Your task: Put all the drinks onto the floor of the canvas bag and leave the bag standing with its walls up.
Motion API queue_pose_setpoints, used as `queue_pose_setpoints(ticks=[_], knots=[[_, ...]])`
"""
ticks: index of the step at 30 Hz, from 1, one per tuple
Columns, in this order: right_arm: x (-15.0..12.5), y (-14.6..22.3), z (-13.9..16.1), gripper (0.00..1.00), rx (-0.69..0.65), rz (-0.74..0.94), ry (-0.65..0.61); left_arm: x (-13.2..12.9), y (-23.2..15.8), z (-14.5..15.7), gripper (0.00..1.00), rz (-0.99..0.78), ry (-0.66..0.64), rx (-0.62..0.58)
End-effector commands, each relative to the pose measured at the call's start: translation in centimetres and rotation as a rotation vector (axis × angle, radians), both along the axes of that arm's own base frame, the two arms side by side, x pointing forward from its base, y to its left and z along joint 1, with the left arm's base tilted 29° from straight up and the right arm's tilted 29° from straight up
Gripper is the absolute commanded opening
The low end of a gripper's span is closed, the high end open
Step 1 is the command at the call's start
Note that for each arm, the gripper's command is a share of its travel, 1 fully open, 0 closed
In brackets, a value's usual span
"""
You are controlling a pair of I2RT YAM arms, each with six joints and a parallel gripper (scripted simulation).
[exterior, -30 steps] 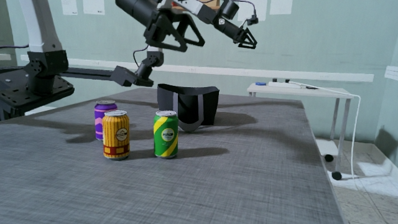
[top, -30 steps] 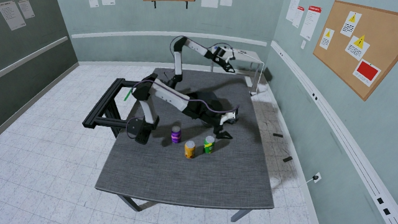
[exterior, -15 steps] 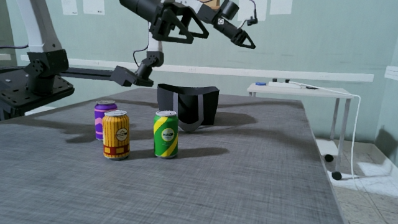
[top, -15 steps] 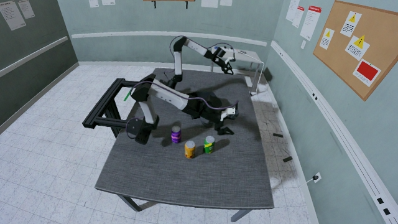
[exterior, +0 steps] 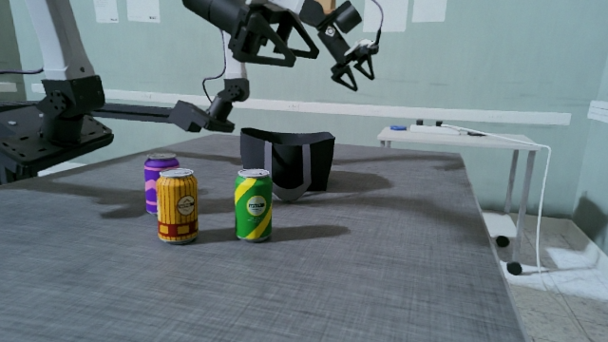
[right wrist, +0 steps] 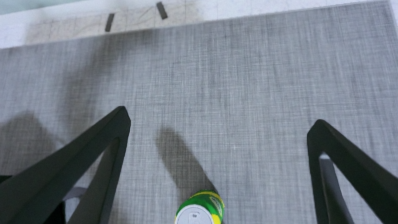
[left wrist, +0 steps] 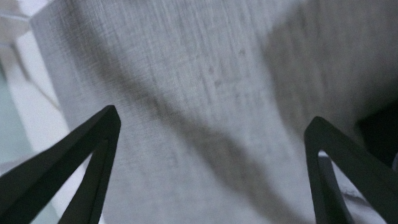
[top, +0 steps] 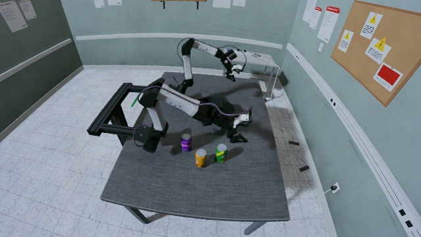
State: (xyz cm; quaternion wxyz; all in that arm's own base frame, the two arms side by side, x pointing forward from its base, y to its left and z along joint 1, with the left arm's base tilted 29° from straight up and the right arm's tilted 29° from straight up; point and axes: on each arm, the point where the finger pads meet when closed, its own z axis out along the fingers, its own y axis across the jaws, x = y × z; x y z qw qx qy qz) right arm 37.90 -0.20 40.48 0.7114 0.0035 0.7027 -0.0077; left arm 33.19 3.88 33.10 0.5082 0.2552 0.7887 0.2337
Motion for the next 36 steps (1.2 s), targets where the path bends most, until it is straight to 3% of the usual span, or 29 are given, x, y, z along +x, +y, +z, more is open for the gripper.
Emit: queue_pose_setpoints(ticks=[1,10,13,25,30,36], knots=[[-0.3,0.0,2.4,1.0,-0.009,-0.005,-0.073,-3.3,0.5,-0.5,1.0,-0.071,0.172,0.204],[-0.3,0.0,2.4,1.0,-0.009,-0.005,-0.073,-8.7,1.4,-3.4,1.0,-0.247,0.44,0.488],[-0.3,0.0,2.4,1.0,-0.009,-0.005,-0.073,-9.1,1.5,-4.1,1.0,-0.277,0.483,0.511],[-0.3,0.0,2.4,1.0,-0.009,-0.005,-0.073,-18.3,0.9,-5.9,1.0,-0.637,0.758,0.785],[-0.3,0.0,2.4,1.0,-0.009,-0.005,-0.073,-18.6,1.0,-6.4,1.0,-0.684,0.788,0.8],[-0.3,0.0,2.4,1.0,-0.009,-0.005,-0.073,-18.6,1.1,-5.5,1.0,-0.598,0.741,0.775]])
